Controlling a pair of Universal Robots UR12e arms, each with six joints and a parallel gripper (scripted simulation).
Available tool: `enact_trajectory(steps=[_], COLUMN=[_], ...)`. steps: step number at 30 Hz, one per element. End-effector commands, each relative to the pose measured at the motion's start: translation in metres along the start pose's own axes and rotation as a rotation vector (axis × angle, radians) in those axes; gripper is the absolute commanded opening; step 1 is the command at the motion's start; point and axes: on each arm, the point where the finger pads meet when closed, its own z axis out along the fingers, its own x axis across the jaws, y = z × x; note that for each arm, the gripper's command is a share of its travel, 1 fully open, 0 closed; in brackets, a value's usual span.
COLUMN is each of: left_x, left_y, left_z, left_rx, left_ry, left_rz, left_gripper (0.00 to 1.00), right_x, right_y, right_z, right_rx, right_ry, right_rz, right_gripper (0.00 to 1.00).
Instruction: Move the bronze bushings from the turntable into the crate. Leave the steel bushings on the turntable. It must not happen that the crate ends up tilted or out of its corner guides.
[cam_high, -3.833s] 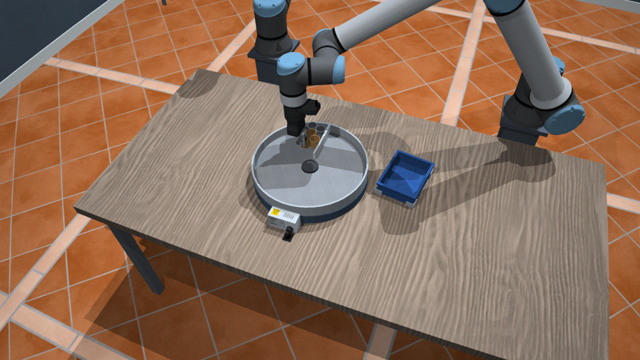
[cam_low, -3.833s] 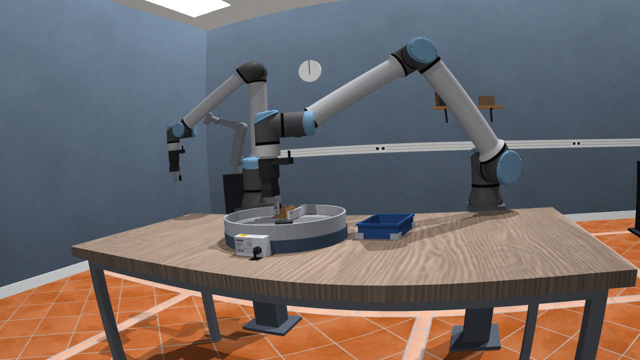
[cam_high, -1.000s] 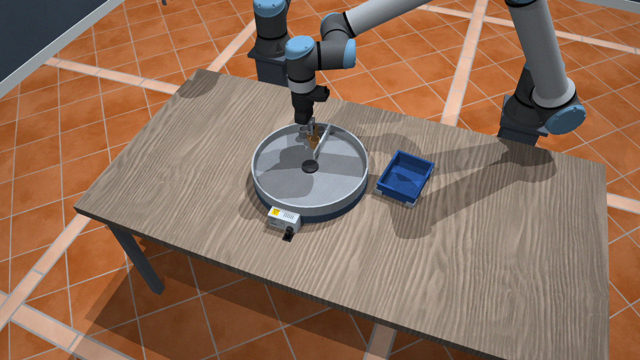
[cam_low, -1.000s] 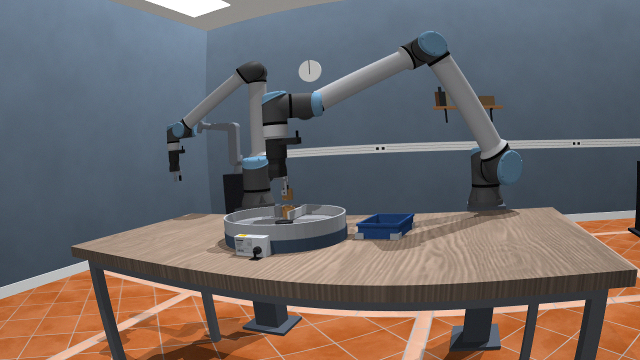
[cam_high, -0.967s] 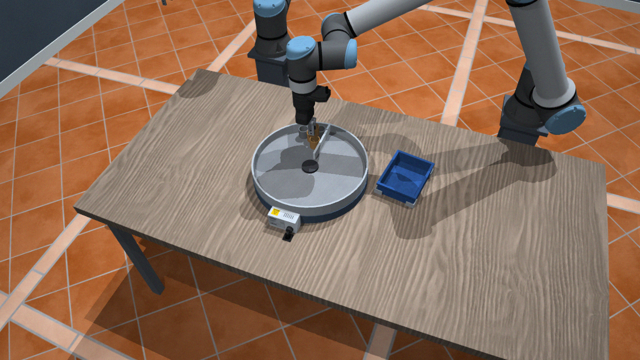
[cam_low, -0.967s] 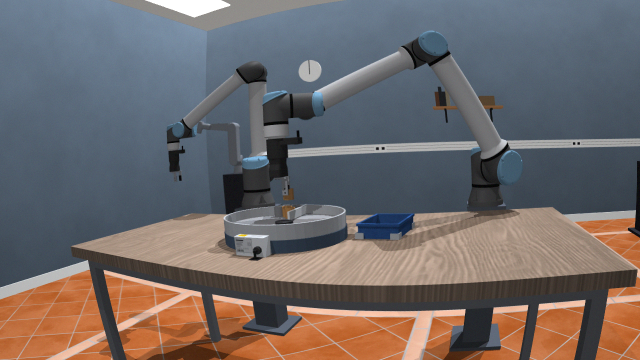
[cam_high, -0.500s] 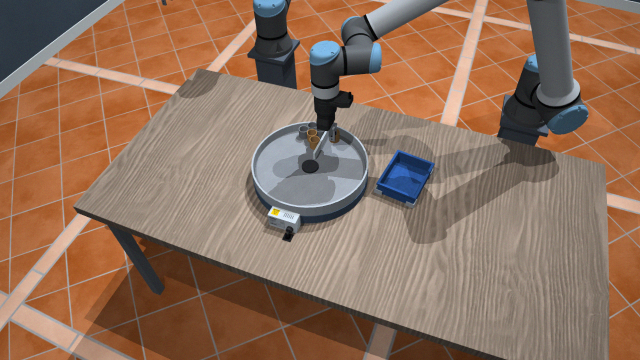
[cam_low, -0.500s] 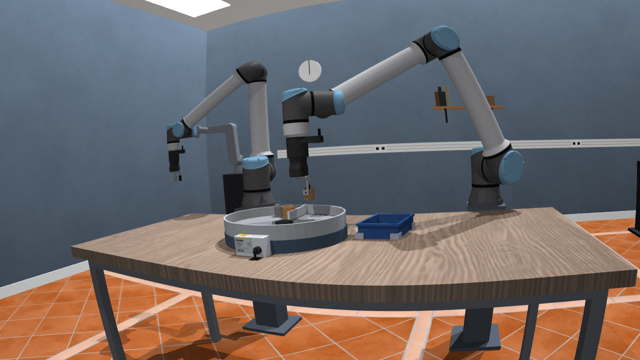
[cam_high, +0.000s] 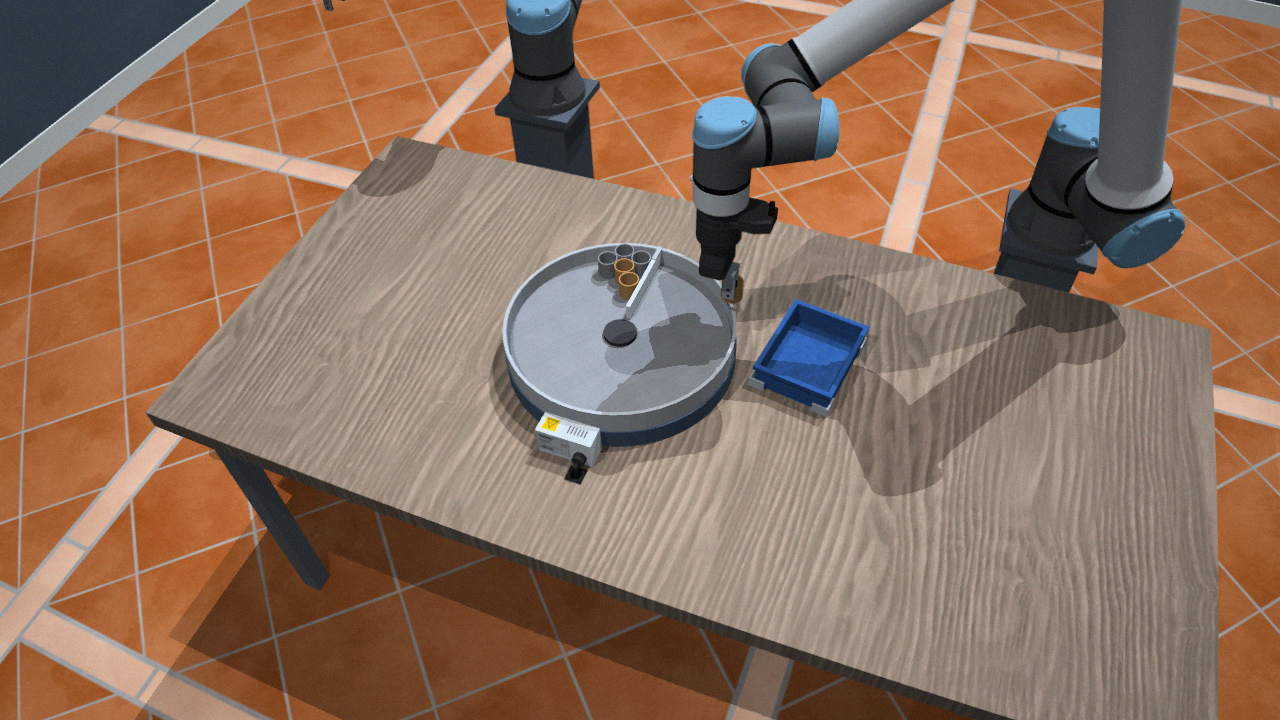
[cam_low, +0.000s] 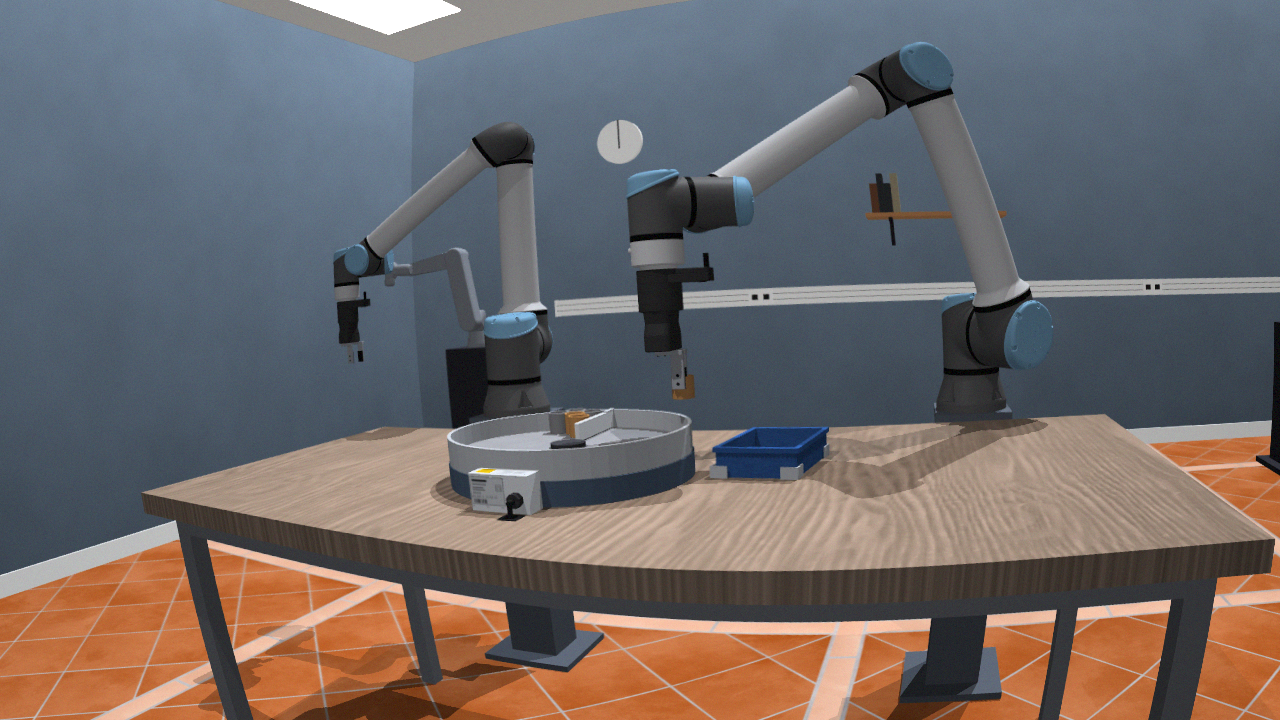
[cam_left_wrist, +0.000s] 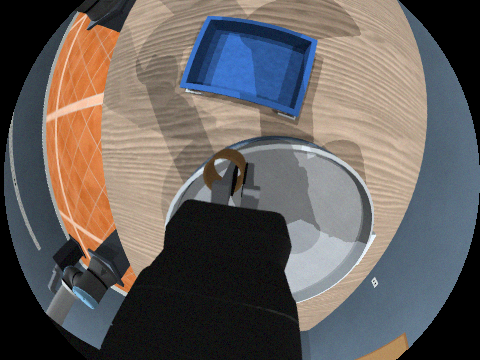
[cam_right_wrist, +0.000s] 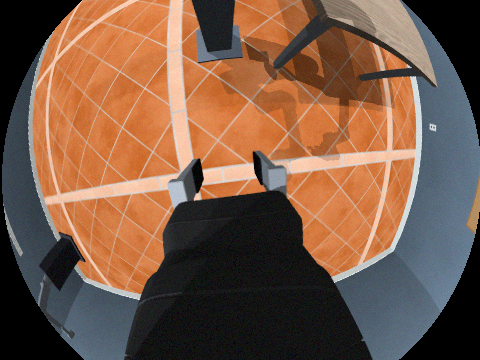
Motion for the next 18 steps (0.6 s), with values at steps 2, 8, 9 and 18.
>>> enact_trajectory(steps=[2,8,9,18], left_x=[0.001,0.001,0.001,0.002], left_y=[-0.062,-0.094,-0.101,-0.146], left_z=[-0.002,-0.002,-0.002,-0.002], left_rx=[-0.003,-0.003,-0.003,-0.003], left_ry=[0.002,0.002,0.002,0.002], left_rz=[0.001,0.001,0.001,0.001], left_gripper=[0.0,0.0,0.0,0.0], right_x=[0.0,0.0,0.0,0.0], right_y=[0.001,0.001,0.001,0.001], right_z=[-0.001,-0.001,-0.001,-0.001], right_rx=[-0.002,-0.002,-0.002,-0.002], right_ry=[0.0,0.0,0.0,0.0], right_rz=[0.0,0.0,0.0,0.0], right_gripper=[1.0,1.0,1.0,1.0])
